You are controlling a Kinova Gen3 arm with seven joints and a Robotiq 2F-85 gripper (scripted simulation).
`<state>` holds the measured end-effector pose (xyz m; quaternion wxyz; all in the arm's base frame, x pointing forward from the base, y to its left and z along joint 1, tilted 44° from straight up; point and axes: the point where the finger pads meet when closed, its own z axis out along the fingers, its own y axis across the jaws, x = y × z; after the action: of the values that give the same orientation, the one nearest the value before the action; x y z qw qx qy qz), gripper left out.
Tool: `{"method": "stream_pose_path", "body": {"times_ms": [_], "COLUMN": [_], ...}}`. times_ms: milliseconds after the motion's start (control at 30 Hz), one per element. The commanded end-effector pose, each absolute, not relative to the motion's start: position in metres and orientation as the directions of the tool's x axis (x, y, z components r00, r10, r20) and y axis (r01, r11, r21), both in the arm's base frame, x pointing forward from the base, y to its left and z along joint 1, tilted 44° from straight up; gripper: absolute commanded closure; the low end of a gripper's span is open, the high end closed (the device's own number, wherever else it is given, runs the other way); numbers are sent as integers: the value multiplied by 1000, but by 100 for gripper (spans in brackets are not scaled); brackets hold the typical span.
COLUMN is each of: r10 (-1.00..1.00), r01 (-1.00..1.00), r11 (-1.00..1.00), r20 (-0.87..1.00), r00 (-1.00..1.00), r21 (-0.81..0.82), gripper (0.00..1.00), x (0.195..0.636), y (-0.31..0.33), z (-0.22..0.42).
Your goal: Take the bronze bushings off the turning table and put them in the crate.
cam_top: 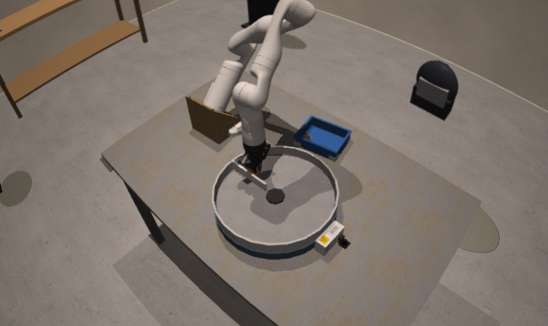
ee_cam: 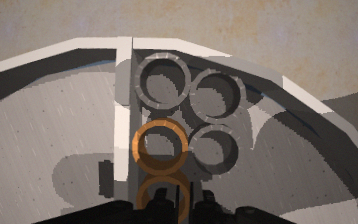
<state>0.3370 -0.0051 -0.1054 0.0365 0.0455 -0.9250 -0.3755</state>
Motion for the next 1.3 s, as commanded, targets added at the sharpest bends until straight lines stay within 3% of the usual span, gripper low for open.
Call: {"method": "stream_pose_path", "body": {"times_ms": [0,1267], "r10": [-111,-111], "r01": [-57,-57], "r11": [715,715], "r20": [32,32], "r00": [-993,-993], "r21": [697,697], "gripper": [100,100], "x": [338,339], "y": [-6,-17], "z": [-105,-93]}}
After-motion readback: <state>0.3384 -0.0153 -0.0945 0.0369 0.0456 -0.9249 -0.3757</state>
